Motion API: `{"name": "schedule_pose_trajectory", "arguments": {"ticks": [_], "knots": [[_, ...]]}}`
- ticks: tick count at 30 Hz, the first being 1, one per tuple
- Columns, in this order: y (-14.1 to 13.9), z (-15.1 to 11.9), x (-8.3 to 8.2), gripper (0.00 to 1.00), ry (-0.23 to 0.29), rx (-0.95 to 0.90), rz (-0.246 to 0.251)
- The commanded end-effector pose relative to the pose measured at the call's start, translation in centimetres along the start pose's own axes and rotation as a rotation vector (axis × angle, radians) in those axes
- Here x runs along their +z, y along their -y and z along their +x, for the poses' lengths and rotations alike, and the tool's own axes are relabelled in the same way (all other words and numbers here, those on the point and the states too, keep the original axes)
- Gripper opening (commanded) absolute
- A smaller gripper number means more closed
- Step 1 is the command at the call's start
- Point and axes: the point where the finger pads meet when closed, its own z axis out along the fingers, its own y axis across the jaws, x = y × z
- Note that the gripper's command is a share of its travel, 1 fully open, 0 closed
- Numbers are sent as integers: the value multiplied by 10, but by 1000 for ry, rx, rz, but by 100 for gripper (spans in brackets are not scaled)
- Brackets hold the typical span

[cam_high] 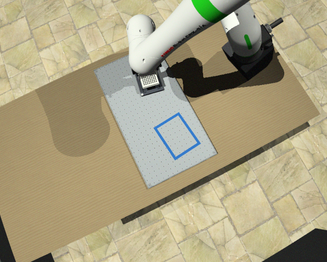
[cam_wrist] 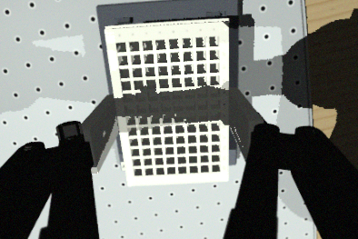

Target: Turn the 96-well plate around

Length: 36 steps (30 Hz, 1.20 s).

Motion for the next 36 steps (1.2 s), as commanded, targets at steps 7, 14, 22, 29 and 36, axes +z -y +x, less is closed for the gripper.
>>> {"name": "schedule_pose_trajectory", "arguments": {"ticks": [7, 14, 22, 29, 36], "knots": [[0, 0, -14, 0, 0, 0, 0], [0, 0, -23, 0, 0, 0, 0], [0, 0, -25, 0, 0, 0, 0], [0, 0, -25, 0, 0, 0, 0], [-1, -10, -25, 0, 0, -100, 0]]}}
